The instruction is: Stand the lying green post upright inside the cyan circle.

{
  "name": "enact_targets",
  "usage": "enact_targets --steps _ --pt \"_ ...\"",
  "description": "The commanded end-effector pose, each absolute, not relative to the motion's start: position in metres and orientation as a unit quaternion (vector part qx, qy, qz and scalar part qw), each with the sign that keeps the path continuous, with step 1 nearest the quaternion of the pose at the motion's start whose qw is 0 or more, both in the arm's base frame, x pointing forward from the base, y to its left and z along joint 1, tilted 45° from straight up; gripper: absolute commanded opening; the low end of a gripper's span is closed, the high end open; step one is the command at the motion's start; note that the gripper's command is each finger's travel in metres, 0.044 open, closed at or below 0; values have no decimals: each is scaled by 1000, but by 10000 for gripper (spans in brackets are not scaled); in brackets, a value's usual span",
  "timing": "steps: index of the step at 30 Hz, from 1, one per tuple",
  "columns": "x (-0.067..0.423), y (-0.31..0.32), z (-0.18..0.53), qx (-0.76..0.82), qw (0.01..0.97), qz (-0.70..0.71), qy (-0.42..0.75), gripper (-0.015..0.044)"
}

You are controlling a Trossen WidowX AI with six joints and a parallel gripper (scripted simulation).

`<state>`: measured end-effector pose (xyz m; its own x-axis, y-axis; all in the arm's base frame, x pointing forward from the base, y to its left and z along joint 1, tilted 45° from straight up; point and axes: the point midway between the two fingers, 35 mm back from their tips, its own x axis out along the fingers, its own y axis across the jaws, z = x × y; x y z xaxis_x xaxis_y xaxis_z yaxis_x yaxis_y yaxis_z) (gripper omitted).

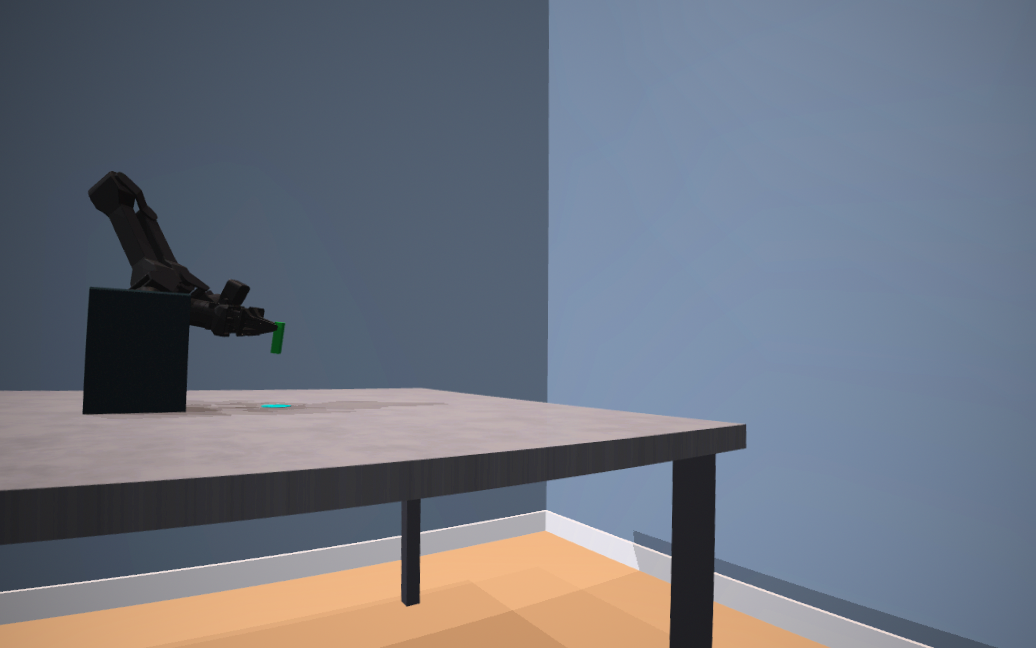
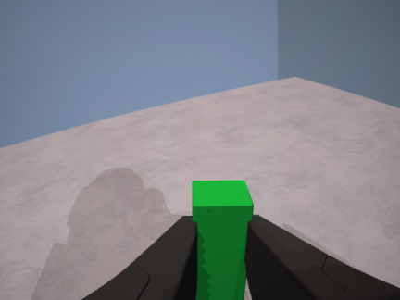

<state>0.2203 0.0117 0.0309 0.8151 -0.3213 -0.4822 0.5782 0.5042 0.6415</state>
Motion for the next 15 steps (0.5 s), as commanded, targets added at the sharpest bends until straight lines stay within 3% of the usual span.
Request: enact_targets --steps 1,15 --pt "220 11 31 425 853 -264 149 23" --pt "225 22 25 411 859 -265 149 23"
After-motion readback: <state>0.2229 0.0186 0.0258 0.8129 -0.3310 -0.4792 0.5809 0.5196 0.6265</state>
